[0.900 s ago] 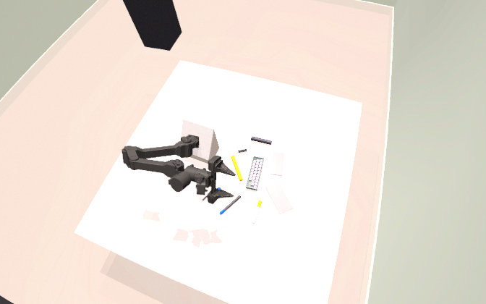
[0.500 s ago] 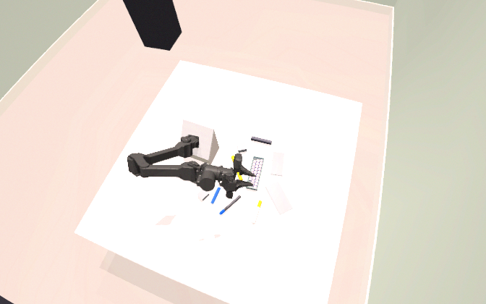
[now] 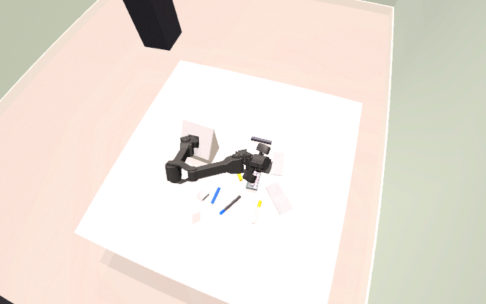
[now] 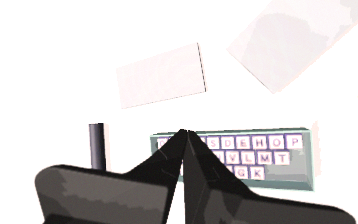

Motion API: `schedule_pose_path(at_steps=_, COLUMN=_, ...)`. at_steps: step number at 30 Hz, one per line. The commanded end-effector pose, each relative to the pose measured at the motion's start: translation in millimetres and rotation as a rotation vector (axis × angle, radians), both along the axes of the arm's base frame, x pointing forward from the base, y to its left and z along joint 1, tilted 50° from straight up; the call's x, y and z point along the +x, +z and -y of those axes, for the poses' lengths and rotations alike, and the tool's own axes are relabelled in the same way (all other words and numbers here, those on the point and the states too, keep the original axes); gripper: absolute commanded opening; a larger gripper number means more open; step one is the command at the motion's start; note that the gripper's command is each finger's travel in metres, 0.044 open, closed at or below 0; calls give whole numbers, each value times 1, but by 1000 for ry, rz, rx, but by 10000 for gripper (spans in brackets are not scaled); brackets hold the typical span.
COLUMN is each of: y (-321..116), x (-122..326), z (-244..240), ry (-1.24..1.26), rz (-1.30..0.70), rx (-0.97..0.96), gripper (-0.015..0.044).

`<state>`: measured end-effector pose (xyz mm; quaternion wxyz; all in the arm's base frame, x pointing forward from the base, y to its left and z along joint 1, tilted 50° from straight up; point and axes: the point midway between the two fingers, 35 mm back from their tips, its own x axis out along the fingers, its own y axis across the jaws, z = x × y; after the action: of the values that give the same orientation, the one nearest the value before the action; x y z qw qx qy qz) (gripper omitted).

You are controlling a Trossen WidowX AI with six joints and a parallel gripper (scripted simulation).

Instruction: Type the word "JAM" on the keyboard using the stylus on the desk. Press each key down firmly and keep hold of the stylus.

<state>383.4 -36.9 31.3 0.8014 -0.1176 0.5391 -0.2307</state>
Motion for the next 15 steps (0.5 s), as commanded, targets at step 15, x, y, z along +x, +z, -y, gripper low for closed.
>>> schedule_pose_path(at_steps=15, y=-100, x=-39, z=15, ry=-29, rz=-498, rx=-335, gripper=0)
